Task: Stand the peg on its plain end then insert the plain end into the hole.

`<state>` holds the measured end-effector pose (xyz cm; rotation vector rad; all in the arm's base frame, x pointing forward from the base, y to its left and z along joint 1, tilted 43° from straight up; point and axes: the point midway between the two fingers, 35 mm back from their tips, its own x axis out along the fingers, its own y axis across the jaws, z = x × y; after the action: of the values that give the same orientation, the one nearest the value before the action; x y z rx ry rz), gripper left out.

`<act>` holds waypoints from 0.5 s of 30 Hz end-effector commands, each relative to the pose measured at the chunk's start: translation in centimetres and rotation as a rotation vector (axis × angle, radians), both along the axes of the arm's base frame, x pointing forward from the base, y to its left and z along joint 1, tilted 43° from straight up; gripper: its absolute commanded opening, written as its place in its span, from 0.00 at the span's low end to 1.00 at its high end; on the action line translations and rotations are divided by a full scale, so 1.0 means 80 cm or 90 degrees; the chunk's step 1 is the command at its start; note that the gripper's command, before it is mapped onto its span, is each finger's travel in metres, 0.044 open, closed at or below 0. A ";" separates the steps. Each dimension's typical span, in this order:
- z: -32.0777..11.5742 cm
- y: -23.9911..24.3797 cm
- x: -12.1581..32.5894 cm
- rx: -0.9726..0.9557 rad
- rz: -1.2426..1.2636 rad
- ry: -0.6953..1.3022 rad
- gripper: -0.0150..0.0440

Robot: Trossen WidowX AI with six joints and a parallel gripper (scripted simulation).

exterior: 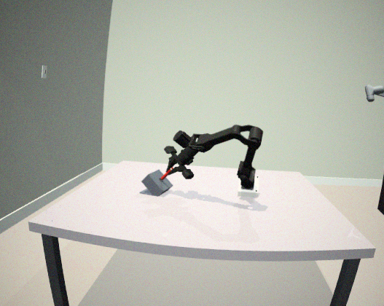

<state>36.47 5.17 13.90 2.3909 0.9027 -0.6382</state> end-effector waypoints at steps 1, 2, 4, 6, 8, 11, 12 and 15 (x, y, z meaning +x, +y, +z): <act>-0.003 0.000 0.001 0.000 -0.001 0.002 0.25; -0.003 0.001 0.001 0.000 -0.001 0.002 0.25; -0.004 0.001 0.002 0.000 -0.001 0.002 0.25; -0.005 0.002 0.002 0.000 -0.001 0.002 0.25; -0.006 0.002 0.003 0.000 -0.001 0.002 0.25; -0.008 0.003 0.005 0.000 -0.001 0.001 0.25; -0.008 0.003 0.005 0.000 -0.001 0.001 0.25; -0.010 0.004 0.007 0.000 -0.001 0.001 0.25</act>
<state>36.91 5.47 13.39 2.3894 0.9031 -0.6332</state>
